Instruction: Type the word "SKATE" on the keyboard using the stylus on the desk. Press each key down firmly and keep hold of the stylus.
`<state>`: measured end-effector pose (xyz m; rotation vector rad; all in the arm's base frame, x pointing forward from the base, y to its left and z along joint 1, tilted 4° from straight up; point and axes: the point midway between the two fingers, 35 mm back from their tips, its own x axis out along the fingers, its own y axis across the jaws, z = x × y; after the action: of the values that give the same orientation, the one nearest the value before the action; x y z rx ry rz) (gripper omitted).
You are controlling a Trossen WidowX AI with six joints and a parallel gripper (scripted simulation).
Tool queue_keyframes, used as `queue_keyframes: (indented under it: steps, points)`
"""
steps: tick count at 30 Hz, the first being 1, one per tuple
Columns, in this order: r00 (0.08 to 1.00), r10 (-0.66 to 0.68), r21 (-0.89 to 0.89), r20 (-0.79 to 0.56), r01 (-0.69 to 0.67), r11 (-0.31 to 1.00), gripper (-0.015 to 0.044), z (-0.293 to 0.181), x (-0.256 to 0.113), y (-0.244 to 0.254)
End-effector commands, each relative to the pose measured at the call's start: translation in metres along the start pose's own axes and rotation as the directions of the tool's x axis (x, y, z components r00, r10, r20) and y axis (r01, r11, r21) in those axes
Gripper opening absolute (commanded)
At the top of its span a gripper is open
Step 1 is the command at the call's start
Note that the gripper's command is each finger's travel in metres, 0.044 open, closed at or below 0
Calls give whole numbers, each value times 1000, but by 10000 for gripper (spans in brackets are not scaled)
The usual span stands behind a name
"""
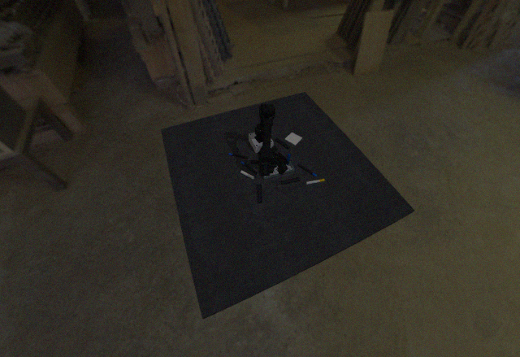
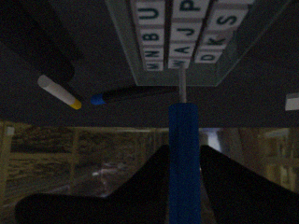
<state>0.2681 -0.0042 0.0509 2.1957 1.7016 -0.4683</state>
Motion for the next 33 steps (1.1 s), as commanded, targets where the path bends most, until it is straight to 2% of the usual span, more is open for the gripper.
queue_keyframes:
  steps: [1,33]
  points:
    - [1000,-2,14,-7,2,1000,81,3,2,-1]
    - [1000,-2,14,-7,2,1000,81,12,7,-1]
